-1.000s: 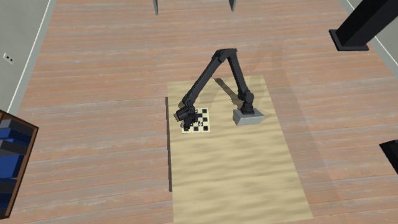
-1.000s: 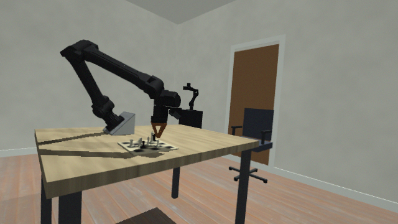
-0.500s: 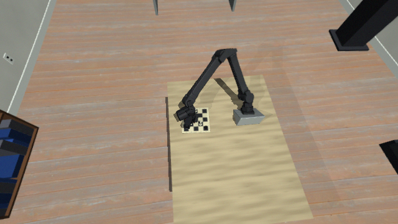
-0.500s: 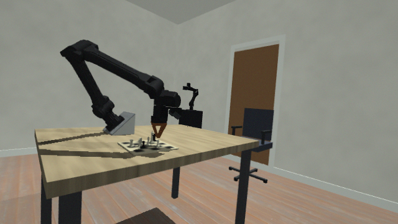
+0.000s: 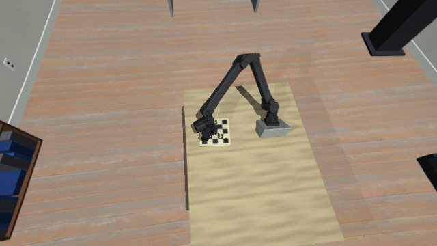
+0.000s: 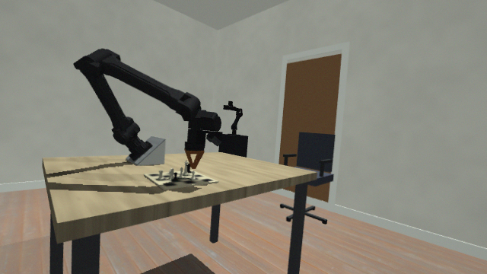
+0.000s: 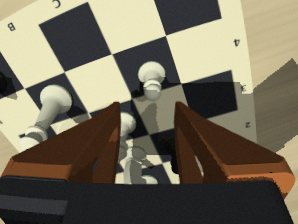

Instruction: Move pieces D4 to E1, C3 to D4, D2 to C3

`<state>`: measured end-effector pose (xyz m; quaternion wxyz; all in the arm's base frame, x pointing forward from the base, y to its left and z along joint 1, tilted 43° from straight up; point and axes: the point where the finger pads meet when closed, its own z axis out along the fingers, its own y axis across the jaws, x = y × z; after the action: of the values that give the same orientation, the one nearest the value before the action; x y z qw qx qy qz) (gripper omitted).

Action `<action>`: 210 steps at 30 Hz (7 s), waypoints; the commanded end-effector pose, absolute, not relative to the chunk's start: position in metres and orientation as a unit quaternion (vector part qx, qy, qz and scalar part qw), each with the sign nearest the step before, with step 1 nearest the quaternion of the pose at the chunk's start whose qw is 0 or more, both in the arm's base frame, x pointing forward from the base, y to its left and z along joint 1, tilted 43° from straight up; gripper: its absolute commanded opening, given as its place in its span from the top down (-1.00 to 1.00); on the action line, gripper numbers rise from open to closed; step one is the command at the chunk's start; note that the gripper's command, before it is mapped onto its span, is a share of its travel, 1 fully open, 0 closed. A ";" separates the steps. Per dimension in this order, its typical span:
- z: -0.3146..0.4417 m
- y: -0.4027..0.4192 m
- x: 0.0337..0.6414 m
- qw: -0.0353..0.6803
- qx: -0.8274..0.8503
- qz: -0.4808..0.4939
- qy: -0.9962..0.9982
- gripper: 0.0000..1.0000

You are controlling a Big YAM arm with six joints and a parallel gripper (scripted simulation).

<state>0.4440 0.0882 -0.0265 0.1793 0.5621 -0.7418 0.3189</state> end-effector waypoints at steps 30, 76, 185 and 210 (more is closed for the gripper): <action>-0.009 0.087 0.467 0.157 0.553 0.323 -0.751 0.36; -0.009 0.086 0.466 0.158 0.553 0.323 -0.752 0.36; -0.012 0.084 0.465 0.164 0.554 0.322 -0.750 0.36; -0.049 0.058 0.453 0.181 0.559 0.318 -0.744 0.36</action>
<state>0.4520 0.0687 -0.0372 0.1716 0.5582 -0.7455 0.3212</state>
